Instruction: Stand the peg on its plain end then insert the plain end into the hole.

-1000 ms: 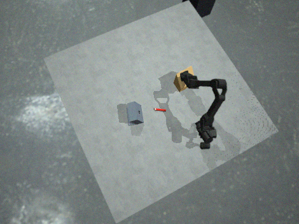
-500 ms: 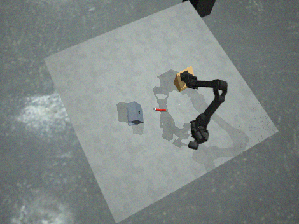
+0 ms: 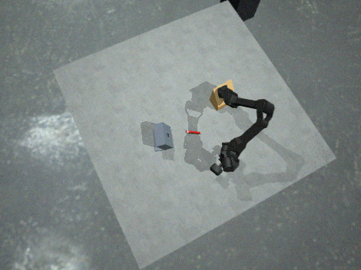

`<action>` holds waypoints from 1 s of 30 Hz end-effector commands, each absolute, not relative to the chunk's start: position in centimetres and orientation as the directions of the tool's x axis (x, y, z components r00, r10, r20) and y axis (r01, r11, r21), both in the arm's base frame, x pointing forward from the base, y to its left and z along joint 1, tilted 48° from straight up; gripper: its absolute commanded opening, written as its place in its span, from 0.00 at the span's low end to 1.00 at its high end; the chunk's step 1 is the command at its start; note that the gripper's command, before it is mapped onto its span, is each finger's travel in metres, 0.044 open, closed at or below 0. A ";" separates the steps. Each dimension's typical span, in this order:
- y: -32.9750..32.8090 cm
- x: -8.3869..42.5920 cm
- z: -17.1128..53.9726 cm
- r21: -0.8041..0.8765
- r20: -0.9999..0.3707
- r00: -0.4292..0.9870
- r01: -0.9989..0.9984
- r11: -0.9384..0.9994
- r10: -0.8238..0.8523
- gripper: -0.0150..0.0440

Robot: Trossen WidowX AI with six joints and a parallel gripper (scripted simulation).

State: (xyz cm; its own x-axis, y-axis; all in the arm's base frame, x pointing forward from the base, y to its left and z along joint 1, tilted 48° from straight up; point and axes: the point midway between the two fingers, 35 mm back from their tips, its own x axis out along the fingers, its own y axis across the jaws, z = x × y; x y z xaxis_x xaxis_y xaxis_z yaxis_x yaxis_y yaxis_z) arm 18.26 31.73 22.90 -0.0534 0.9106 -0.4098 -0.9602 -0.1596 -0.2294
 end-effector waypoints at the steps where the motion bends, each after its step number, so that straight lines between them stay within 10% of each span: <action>1: 31.0 19.4 21.9 -0.141 -0.439 -0.039 -0.984 -0.112 0.898 1.00; 30: 22.3 26.1 13.6 0.495 -0.633 0.019 -0.759 0.424 0.774 1.00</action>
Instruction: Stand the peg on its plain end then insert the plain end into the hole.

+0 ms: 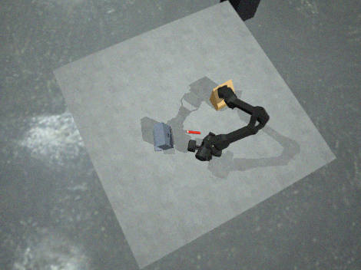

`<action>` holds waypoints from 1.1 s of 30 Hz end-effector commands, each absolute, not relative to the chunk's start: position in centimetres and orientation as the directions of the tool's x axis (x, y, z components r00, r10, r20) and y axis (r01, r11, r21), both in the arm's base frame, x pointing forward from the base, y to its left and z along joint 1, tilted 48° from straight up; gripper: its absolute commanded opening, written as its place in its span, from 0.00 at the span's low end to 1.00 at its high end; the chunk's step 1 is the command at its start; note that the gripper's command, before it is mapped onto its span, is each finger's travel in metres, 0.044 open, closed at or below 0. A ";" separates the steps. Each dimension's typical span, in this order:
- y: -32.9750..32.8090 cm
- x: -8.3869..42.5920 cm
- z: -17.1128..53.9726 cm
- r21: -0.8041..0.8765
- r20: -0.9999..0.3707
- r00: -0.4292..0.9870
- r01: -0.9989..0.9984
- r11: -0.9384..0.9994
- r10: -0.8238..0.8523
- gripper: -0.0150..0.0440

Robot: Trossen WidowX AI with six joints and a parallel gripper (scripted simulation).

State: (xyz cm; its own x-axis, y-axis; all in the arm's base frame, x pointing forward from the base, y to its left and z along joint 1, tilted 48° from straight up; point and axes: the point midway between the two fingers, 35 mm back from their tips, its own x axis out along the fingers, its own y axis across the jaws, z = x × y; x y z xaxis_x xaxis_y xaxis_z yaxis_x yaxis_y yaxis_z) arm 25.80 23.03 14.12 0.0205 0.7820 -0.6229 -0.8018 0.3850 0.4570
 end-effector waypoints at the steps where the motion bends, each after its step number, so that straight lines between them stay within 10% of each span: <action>1: 22.0 26.3 13.3 0.512 -0.637 0.018 -0.737 0.441 0.770 1.00; 33: 11.4 27.8 7.6 0.703 -0.684 -0.040 0.228 0.674 0.728 1.00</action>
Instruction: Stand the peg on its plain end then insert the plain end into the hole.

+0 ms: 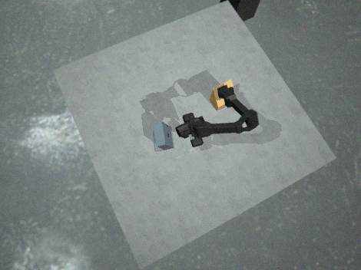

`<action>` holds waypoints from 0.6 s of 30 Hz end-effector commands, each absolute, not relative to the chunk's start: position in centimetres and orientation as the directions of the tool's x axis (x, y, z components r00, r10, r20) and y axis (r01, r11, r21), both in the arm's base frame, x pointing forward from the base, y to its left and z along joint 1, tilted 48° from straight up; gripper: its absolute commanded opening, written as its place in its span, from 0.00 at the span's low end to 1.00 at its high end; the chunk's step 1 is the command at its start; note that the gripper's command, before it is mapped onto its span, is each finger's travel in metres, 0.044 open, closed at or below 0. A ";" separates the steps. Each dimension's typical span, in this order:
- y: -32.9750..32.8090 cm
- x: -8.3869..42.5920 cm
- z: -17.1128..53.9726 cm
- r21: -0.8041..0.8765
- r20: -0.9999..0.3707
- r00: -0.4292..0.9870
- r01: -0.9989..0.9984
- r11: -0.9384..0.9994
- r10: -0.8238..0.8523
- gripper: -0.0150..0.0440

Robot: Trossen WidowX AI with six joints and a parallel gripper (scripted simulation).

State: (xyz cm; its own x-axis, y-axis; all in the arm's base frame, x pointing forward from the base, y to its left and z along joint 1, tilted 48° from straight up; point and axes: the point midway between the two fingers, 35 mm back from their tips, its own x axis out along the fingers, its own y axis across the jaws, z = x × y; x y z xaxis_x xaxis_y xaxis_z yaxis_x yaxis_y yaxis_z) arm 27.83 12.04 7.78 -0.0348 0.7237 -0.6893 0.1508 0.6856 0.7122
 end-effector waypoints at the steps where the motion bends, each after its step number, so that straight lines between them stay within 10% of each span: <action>1: 11.1 27.8 7.4 0.697 -0.683 -0.043 0.261 0.668 0.729 1.00; 18: 8.9 27.4 6.1 0.613 -0.667 -0.059 0.525 0.591 0.743 1.00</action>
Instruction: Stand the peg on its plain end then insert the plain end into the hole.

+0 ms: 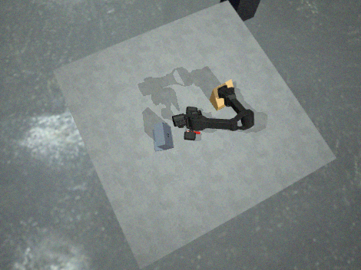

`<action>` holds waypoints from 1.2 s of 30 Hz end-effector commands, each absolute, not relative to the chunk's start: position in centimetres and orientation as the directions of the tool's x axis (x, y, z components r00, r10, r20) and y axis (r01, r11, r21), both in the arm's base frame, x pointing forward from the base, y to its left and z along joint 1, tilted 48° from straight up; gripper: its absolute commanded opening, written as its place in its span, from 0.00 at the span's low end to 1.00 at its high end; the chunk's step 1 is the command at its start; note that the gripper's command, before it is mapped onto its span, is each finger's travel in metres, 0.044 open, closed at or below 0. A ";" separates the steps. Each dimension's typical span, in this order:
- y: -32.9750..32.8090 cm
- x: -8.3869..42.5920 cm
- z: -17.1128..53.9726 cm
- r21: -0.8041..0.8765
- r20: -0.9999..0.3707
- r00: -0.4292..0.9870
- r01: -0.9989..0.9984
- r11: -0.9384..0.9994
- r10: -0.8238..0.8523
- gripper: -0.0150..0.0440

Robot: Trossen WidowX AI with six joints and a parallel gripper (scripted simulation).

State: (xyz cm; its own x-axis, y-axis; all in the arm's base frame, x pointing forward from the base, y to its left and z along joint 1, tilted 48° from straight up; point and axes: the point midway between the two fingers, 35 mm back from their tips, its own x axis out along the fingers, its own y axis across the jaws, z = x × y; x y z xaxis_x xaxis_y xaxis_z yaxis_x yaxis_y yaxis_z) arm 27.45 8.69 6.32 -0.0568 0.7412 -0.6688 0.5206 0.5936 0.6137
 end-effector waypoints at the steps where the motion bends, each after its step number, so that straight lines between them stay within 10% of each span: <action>1: 9.1 27.4 6.0 0.613 -0.667 -0.058 0.525 0.591 0.743 1.00; 36: 13.3 27.1 2.2 0.614 -0.666 -0.058 0.524 0.590 0.744 1.00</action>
